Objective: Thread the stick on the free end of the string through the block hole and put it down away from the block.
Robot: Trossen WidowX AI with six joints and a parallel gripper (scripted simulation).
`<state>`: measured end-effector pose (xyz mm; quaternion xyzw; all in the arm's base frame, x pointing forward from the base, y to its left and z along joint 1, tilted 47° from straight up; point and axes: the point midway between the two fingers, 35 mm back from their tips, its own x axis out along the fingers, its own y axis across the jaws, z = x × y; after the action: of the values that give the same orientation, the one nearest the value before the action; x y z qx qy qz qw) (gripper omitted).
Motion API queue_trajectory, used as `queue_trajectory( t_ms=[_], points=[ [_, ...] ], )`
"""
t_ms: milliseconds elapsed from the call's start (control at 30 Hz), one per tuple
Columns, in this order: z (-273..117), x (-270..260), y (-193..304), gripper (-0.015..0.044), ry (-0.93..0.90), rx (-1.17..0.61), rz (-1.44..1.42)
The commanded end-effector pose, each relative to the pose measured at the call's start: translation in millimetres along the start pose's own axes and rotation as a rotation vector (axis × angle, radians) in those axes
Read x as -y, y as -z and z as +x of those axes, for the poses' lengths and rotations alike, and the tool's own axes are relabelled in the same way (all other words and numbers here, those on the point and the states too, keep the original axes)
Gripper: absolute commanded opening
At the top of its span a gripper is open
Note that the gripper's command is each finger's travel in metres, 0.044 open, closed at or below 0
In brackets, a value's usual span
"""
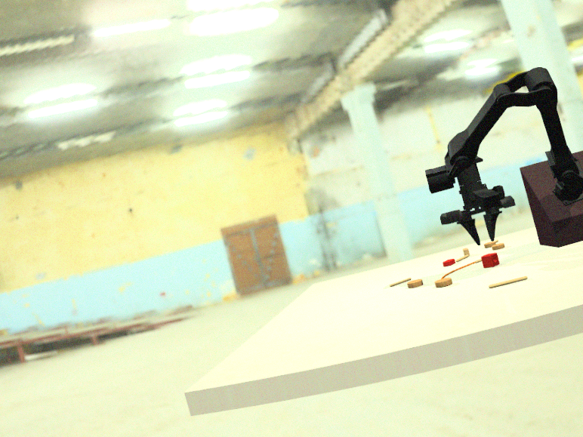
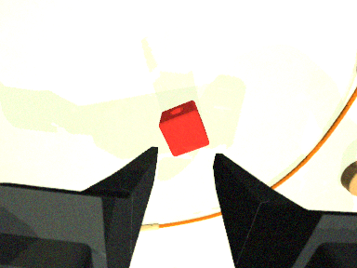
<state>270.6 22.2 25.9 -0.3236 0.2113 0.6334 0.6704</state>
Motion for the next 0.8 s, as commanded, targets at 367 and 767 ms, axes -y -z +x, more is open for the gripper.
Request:
queue_trajectory(
  t_ms=[367, 767],
  points=[
    [0.0, 0.0, 0.0, 0.0, 0.0, 0.0, 0.0],
    [0.0, 0.0, 0.0, 0.0079, 0.0, 0.0, 0.0]
  ],
)
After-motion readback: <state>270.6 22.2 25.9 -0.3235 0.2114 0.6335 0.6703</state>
